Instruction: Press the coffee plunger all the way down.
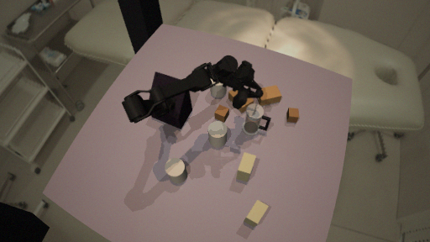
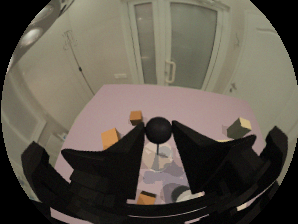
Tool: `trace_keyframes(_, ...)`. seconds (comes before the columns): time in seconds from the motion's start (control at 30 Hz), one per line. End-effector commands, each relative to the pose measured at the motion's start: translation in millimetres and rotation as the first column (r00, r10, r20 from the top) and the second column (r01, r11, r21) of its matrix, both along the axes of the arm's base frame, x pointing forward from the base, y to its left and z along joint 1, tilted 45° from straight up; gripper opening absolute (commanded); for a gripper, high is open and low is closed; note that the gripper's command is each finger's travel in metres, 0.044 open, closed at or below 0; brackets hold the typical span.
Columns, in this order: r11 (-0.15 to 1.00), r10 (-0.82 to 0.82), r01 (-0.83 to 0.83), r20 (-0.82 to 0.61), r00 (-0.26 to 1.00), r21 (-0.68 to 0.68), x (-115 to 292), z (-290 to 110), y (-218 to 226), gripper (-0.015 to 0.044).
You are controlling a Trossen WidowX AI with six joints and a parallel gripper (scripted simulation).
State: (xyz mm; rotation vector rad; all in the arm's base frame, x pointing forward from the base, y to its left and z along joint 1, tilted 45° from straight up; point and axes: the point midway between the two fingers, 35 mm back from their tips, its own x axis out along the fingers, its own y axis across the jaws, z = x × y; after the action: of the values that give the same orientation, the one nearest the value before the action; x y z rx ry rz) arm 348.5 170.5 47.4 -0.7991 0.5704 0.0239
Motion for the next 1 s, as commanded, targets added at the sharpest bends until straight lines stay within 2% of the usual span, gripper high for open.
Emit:
trace_keyframes(0.0,1.0,-0.014,0.013,-0.031,0.999,-0.023,-1.4,-16.5,-13.3,0.0125)
trace_keyframes(0.97,1.0,-0.013,0.012,-0.032,0.999,-0.024,4.7,-52.8,-45.0,0.0125)
